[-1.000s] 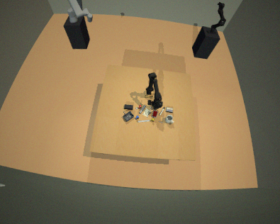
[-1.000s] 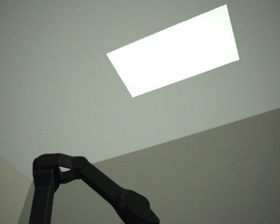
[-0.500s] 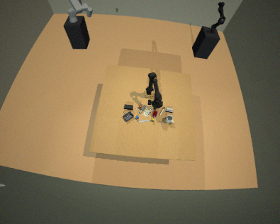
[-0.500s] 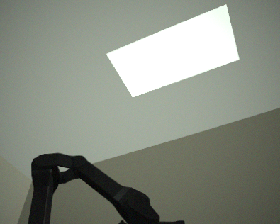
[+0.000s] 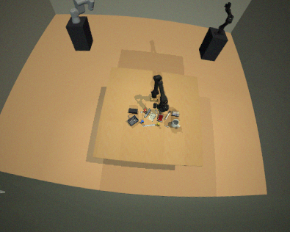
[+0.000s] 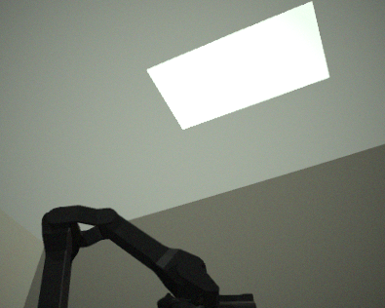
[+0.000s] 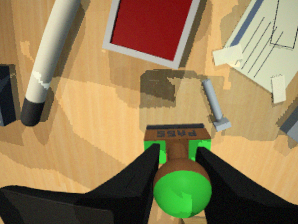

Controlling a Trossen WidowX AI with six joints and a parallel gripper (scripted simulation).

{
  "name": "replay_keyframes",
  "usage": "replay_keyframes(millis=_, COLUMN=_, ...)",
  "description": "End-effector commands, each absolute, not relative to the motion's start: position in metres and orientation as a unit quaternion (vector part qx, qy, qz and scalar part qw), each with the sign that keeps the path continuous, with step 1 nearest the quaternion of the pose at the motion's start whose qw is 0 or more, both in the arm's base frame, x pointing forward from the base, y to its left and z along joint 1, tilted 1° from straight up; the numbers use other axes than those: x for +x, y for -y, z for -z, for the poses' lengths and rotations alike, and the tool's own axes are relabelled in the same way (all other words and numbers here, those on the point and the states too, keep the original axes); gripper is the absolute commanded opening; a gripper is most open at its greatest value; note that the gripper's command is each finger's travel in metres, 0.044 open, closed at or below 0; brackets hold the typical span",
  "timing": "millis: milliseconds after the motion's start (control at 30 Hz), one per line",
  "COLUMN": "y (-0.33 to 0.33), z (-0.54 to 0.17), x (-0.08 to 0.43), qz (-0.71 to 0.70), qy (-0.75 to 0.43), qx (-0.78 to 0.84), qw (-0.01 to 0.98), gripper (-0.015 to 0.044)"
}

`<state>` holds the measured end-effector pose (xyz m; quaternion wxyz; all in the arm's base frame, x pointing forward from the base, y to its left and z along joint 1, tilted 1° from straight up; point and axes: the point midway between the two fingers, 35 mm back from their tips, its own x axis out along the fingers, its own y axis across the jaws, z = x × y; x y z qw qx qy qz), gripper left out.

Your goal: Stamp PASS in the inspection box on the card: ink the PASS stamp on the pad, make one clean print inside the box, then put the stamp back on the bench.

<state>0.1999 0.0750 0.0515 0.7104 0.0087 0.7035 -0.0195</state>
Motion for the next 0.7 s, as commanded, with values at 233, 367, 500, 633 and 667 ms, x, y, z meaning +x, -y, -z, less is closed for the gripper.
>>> replay_keyframes(millis=233, y=-0.0754, z=-0.0585, x=0.2014, qz=0.021, qy=-0.701, qx=0.010, qw=0.713, gripper=0.0000)
replay_keyframes(millis=367, y=-0.0754, z=-0.0605, x=0.2013, qz=0.021, qy=-0.701, qx=0.010, qw=0.713, gripper=0.0000)
replay_keyframes(millis=500, y=-0.0754, z=-0.0624, x=0.2012, qz=0.021, qy=-0.701, qx=0.010, qw=0.713, gripper=0.0000)
replay_keyframes(millis=633, y=-0.0754, z=-0.0643, x=0.2010, qz=0.021, qy=-0.701, qx=0.010, qw=0.713, gripper=0.0000)
replay_keyframes(millis=667, y=-0.0754, z=-0.0648, x=0.2010, qz=0.021, qy=-0.701, qx=0.010, qw=0.713, gripper=0.0000)
